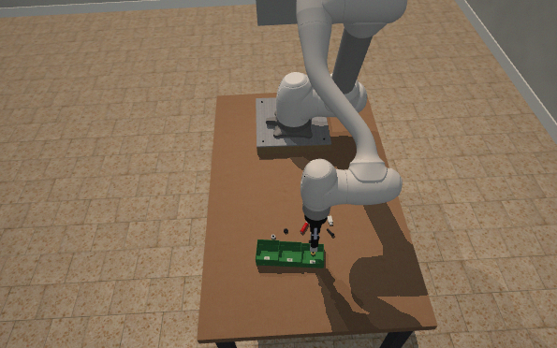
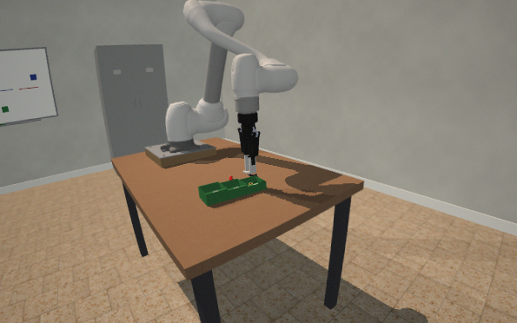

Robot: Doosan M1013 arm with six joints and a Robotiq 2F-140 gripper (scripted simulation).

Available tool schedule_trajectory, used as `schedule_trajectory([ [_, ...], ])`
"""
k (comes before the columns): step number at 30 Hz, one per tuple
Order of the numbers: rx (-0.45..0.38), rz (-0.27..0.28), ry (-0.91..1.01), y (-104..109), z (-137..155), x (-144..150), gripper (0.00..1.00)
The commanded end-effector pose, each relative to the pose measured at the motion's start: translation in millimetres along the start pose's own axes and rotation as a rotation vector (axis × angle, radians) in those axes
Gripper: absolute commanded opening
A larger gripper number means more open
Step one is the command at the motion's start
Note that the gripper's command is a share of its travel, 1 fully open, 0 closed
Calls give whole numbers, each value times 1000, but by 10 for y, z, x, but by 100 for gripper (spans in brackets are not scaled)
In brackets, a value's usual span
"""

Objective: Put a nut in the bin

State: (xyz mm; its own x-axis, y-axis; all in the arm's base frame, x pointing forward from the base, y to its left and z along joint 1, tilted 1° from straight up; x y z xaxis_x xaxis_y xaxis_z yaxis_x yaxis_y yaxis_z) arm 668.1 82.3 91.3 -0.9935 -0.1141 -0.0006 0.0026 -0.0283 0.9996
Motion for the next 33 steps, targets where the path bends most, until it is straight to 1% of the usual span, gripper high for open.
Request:
schedule_trajectory([
  [1, 3, 1, -3, 19, -17, -5, 19],
  [15, 3, 1, -3, 19, -17, -5, 19],
  [16, 3, 1, -3, 59, -17, -5, 100],
  [28, 3, 1, -3, 539, -15, -5, 100],
  [30, 3, 1, -3, 539, -15, -5, 100],
  [33, 3, 1, -3, 659, -14, -5, 100],
])
Point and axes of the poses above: the point where the finger pads meet when closed, its own y axis back along the fingers, its own x axis across the jaws, z = x × y, the point moved 4 cm from there along y, back along the fingers, and after that the axes turned 8 degrees about y, right-handed, at the moved point
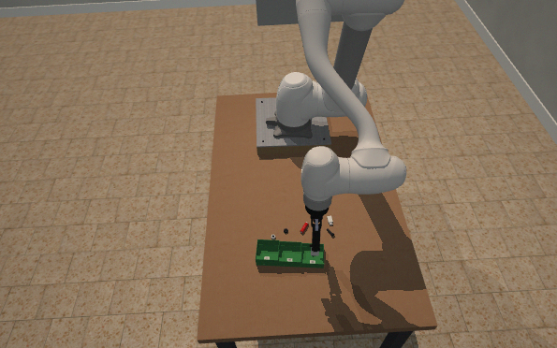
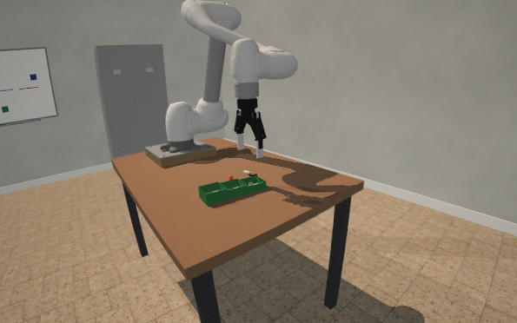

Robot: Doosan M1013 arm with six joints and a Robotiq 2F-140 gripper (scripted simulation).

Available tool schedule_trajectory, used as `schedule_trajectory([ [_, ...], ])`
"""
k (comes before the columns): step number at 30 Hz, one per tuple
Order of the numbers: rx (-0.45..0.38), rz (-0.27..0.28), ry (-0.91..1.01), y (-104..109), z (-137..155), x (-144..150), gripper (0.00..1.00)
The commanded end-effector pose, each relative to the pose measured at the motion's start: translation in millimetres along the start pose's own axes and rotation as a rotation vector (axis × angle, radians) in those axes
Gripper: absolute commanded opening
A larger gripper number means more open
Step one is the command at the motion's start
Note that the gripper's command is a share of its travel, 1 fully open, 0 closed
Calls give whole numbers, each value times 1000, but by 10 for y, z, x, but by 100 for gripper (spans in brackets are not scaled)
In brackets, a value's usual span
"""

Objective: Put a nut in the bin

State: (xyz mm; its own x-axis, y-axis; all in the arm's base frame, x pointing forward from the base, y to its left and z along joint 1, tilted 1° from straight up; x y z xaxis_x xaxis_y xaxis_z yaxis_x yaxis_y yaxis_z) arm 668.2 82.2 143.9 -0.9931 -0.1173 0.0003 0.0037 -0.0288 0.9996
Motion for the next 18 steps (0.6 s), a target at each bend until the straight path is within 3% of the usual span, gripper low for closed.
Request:
schedule_trajectory([
  [1, 4, 0, -6, 172, -28, -4, 100],
  [12, 4, 0, -6, 612, -26, -4, 100],
  [18, 4, 0, -6, 658, -26, -4, 100],
])
Point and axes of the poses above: the point where the finger pads meet when closed, its own y axis back along the fingers, its own x axis across the jaws, z = x × y, the point moved 4 cm from there along y, back along the fingers, and after that the axes turned 8 degrees about y, right-handed, at the moved point
